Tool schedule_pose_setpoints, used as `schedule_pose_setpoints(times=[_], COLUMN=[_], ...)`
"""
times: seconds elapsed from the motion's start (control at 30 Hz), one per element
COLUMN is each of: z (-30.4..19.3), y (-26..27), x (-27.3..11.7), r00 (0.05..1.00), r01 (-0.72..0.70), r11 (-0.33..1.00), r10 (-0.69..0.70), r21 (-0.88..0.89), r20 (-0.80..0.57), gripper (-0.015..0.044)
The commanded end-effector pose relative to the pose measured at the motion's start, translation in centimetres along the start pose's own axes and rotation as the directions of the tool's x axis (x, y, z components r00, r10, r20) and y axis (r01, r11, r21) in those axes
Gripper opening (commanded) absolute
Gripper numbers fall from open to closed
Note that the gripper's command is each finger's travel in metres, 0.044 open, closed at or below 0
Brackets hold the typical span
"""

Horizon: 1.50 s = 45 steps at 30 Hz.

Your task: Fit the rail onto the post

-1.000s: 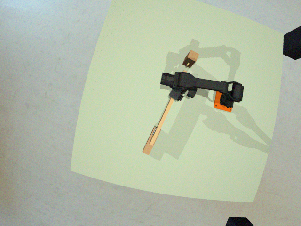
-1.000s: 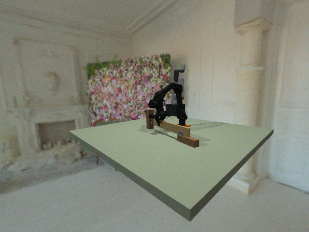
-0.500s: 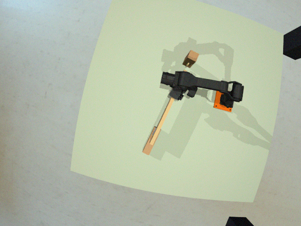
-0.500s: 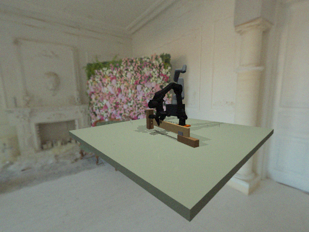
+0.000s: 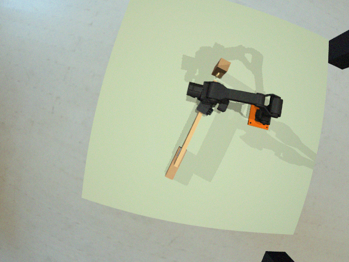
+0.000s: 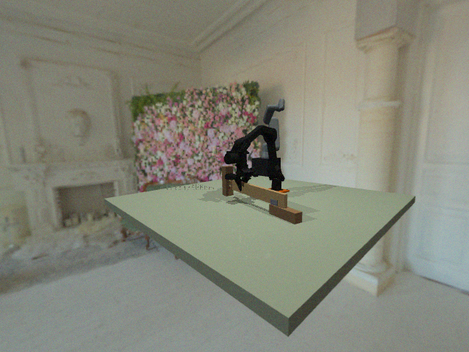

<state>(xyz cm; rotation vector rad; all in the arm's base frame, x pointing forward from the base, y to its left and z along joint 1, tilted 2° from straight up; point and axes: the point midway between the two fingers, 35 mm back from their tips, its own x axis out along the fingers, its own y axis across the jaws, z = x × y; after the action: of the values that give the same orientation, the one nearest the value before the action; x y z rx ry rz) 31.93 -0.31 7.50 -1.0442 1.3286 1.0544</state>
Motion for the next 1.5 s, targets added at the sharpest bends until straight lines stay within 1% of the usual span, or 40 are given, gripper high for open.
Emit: schedule_pose_setpoints(times=[0.0,1.47], z=[-0.3,-1.6], y=[0.0,-0.1], x=[-0.4,-0.2], r00=[1.000,1.000], r01=[0.007,0.007], r11=[1.000,1.000], r10=[-0.007,-0.007], r21=[-0.002,-0.002], r20=[0.002,0.001], gripper=[0.0000,0.0000])
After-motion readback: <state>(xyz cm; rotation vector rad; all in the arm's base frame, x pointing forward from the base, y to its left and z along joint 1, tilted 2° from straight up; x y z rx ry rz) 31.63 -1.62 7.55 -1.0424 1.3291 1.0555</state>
